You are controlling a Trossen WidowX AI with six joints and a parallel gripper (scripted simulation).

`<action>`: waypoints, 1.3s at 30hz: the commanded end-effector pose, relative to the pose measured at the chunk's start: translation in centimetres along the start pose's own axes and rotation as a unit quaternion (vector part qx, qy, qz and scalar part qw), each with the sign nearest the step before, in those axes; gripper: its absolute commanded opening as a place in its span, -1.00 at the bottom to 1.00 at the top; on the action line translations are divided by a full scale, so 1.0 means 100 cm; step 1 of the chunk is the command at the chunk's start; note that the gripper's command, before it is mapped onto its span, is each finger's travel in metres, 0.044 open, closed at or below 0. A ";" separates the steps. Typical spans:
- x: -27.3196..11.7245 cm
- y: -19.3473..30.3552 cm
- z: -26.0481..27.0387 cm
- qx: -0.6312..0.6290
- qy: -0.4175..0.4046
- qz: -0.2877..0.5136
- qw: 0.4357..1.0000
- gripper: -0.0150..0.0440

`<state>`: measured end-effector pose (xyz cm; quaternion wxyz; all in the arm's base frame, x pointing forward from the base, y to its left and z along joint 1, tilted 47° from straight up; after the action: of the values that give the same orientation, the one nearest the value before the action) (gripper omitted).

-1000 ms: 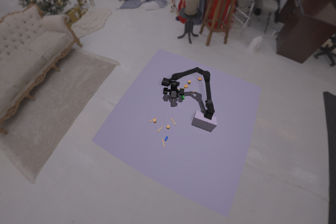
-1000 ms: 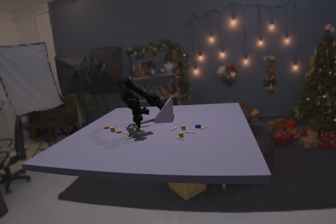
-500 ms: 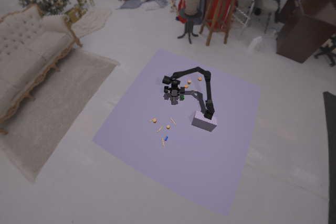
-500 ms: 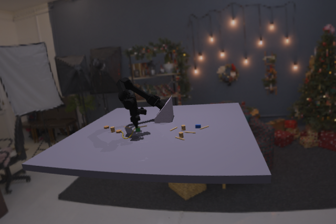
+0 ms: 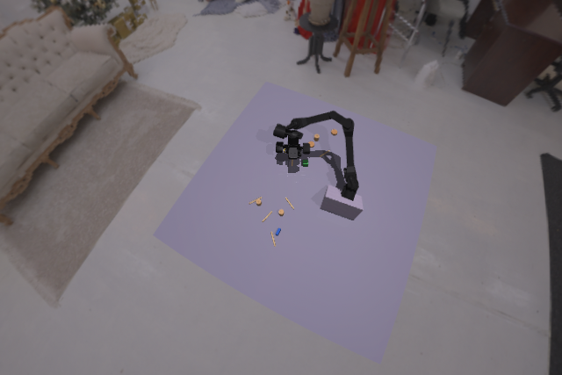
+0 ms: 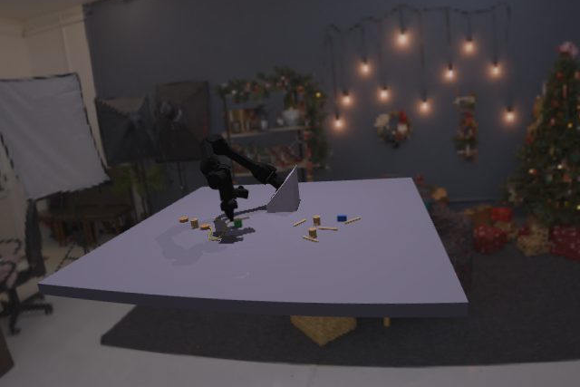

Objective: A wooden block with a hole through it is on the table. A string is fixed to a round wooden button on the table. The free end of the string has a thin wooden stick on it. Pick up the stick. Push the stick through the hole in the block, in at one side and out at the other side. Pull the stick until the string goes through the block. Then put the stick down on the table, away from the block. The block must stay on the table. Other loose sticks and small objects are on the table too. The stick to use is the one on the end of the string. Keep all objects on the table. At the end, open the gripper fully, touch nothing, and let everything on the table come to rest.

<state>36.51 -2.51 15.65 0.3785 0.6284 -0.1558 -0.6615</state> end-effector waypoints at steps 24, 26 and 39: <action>-0.003 0.032 0.012 -0.005 0.004 0.000 1.000 -0.49; -0.003 0.035 0.013 -0.005 0.004 0.000 1.000 -0.49; -0.004 0.049 0.020 -0.008 0.004 0.002 1.000 -0.49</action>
<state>36.18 -5.82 19.08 0.3853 0.6257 -0.1511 -0.6612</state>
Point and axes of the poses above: the point midway between the two fingers, 35 mm back from their tips, its own x axis out along the fingers, its own z axis across the jaws, y = z × x, the point moved 7 cm from there along -x, back along the fingers, and after that the axes turned 4 degrees about x, right-handed, at the moved point
